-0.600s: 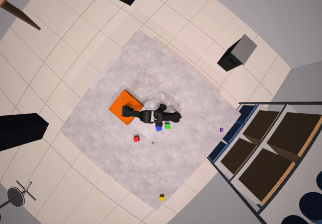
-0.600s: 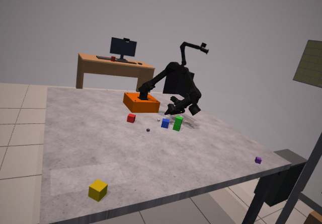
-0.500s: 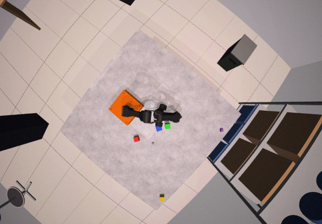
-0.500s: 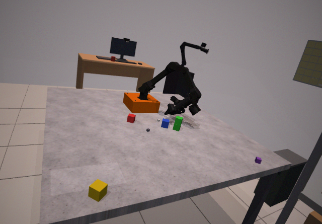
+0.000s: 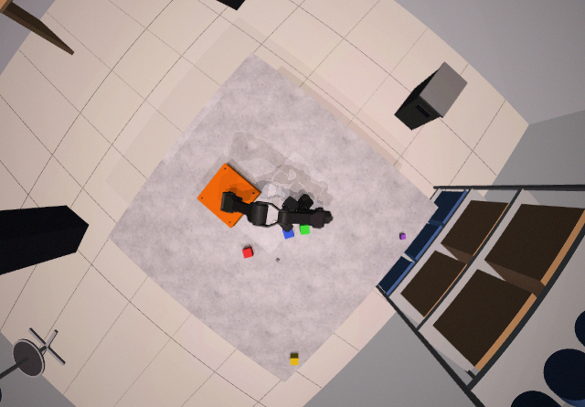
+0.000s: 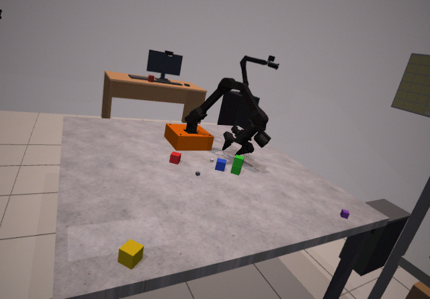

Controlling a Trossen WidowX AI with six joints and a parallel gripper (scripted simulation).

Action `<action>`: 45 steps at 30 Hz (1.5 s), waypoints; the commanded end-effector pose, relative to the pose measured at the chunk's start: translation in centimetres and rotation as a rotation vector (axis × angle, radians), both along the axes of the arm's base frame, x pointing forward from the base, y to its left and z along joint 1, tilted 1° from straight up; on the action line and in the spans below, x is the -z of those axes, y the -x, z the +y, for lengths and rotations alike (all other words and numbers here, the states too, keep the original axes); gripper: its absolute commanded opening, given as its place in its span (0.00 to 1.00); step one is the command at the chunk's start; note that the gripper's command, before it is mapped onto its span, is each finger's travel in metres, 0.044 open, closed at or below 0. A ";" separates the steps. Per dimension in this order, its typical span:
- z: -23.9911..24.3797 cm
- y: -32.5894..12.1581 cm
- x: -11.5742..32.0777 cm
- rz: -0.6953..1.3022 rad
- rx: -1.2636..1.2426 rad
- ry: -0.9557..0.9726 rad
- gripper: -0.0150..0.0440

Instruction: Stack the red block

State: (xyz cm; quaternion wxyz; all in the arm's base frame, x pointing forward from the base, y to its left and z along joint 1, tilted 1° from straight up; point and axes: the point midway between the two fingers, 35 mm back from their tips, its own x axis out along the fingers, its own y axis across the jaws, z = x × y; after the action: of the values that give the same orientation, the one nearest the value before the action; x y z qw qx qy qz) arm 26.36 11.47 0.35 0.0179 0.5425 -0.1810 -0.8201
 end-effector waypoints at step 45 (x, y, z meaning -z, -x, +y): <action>-17.4 -4.3 -6.7 -0.465 2.276 0.362 1.00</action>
State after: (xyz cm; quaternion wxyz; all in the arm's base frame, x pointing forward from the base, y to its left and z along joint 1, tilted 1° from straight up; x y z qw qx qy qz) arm 31.53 -3.74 7.16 -0.6630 0.2513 -0.6522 -0.2683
